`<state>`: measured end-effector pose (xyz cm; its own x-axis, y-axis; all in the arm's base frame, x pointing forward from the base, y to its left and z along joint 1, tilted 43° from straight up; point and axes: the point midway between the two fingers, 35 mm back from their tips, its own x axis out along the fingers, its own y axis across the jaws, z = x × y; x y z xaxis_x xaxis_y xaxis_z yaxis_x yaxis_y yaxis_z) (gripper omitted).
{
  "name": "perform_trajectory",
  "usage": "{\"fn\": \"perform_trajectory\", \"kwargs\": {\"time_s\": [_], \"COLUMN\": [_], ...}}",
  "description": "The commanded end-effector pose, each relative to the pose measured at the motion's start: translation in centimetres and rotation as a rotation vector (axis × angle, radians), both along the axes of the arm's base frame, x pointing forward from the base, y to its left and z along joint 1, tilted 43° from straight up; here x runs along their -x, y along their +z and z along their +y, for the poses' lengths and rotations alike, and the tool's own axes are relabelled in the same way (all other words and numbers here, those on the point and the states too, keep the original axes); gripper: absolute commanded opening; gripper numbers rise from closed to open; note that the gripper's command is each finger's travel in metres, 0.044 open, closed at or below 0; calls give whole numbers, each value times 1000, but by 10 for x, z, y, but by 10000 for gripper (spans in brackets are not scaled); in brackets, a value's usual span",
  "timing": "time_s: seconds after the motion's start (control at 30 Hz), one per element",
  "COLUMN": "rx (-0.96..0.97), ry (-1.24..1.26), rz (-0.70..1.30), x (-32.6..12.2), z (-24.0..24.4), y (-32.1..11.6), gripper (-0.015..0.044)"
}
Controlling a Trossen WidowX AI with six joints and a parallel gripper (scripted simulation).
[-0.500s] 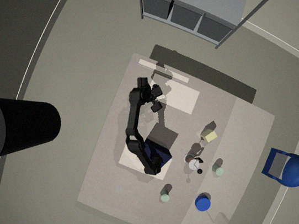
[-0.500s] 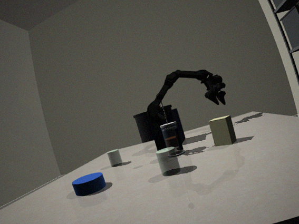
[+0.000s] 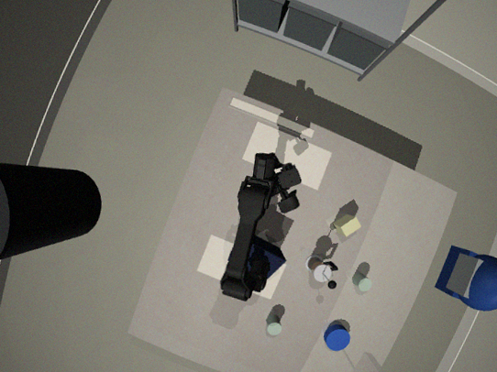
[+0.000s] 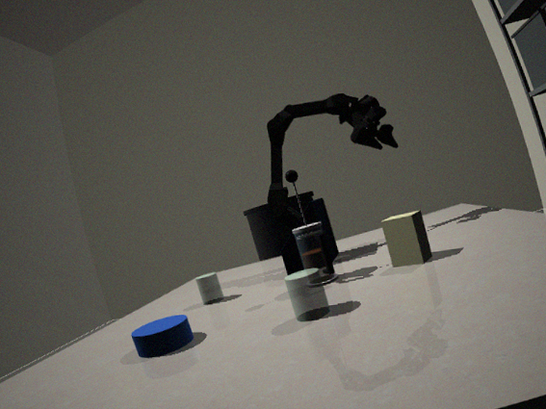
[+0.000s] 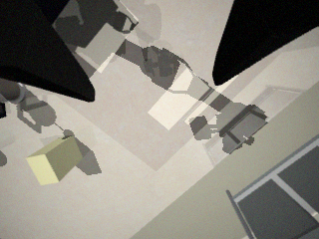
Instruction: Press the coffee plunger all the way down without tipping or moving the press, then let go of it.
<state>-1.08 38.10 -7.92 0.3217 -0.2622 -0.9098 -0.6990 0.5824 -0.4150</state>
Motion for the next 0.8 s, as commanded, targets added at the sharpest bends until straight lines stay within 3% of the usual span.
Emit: {"fn": "perform_trajectory", "kwargs": {"time_s": [0.0,0.2,0.43,0.63,0.77], "rx": [-49,-132,-162,-123,-115], "ry": [-8,-51,-140,-244,-257], "rz": [-74,-231,-461,-664,-687], "x": [-51,-136,-212,-245,-246], "z": [-10,-47,-129,-217,-231], "y": [37,101,166,205,205], "gripper": [440,440,440,440,440]}}
